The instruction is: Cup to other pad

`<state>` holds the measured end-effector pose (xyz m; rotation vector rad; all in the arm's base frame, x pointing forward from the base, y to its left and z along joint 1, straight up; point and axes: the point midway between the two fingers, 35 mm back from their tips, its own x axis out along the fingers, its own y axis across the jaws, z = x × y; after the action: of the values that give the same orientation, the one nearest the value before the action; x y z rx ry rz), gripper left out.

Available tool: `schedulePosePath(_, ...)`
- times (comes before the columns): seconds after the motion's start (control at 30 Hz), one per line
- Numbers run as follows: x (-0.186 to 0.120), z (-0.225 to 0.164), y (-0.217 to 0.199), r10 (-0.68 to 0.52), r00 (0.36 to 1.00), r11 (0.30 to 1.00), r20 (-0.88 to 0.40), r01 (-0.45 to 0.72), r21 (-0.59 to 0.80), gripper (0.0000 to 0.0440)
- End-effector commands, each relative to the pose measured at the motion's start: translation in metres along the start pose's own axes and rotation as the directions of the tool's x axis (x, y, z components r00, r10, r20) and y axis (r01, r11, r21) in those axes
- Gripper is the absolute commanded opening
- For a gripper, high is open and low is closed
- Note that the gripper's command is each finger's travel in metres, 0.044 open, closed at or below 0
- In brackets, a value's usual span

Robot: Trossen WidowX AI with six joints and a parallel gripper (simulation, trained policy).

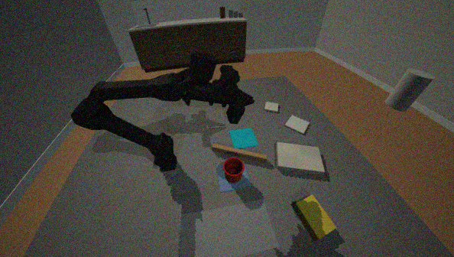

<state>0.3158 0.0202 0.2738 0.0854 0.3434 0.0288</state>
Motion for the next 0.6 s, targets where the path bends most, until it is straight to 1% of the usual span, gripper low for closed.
schedulePosePath(0.0, 0.0, 0.0, 0.003, 0.004, 0.999, 1.0, -0.044, -0.004, 0.016, 0.0069)
schedulePosePath(0.3, 0.0, -0.011, 0.007, 0.005, 0.982, 0.999, -0.189, 0.001, 0.034, 0.0076)
schedulePosePath(0.57, -0.001, -0.023, 0.009, -0.003, 0.948, 0.999, -0.317, 0.014, 0.034, 0.0086)
